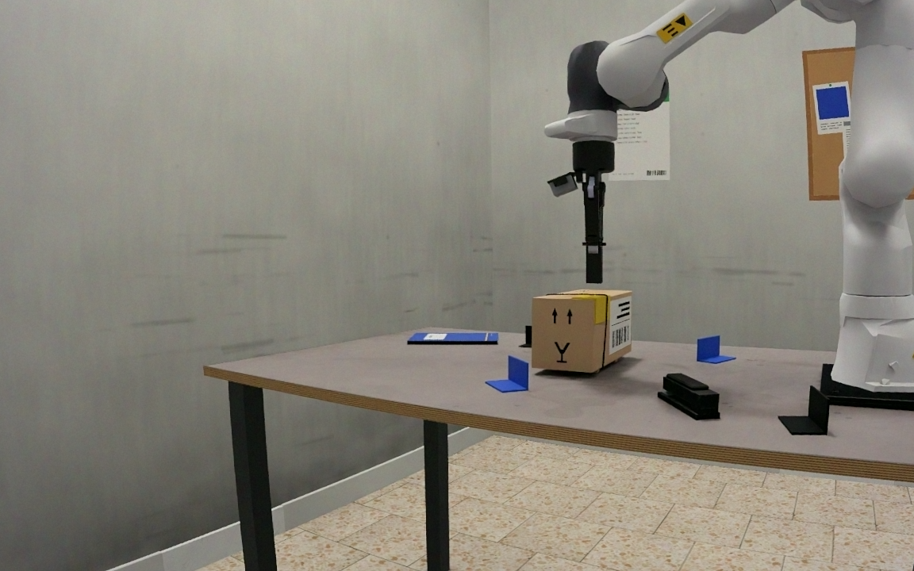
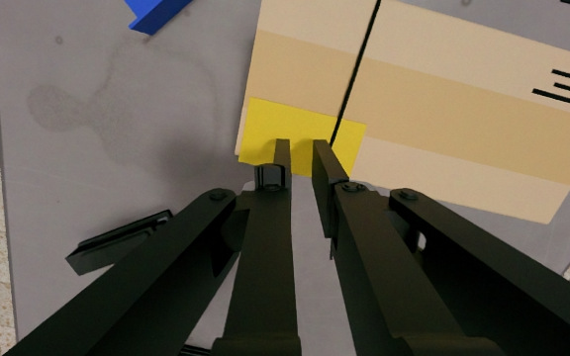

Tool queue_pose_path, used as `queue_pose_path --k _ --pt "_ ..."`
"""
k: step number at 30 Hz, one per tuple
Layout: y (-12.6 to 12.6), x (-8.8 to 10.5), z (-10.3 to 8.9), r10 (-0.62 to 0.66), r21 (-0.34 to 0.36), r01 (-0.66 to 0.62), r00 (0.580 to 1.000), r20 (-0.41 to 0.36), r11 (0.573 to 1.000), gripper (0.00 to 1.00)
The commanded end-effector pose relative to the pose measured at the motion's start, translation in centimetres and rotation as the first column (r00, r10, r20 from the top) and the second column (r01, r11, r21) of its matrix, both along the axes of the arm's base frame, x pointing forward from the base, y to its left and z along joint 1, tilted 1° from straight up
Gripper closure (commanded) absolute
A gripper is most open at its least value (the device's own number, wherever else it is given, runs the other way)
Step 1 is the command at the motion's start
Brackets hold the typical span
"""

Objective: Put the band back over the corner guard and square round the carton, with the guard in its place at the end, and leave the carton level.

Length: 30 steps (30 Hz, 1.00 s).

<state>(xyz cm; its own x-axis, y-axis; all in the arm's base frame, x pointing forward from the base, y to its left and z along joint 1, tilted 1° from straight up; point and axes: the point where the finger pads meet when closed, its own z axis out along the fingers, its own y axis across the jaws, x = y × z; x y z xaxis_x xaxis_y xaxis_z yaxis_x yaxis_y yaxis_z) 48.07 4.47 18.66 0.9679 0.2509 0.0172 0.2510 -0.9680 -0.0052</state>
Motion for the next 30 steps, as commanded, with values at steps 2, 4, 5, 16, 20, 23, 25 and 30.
queue_pose_path --k 2,4,5,16,20,23,25,30 --pt "-0.07 -0.20 0.22 -0.005 0.001 0.005 1.000 -0.007 1.000 0.82" --pt "-0.07 -0.21 0.36 -0.005 0.001 0.005 1.000 -0.007 1.000 0.82" --pt "-0.07 -0.21 0.42 -0.005 0.001 0.005 1.000 -0.007 1.000 0.82" --pt "-0.07 -0.21 0.81 -0.005 0.001 0.005 1.000 -0.007 1.000 0.82" --pt "-0.07 -0.21 0.84 -0.005 0.001 0.005 1.000 -0.007 1.000 0.82" --pt "-0.07 -0.21 0.85 -0.005 0.001 0.005 1.000 -0.007 1.000 0.82" --pt "-0.07 -0.21 0.85 -0.005 0.001 0.005 1.000 -0.007 1.000 0.82" --pt "-0.07 -0.21 0.85 -0.005 0.001 0.005 1.000 -0.007 1.000 0.82"
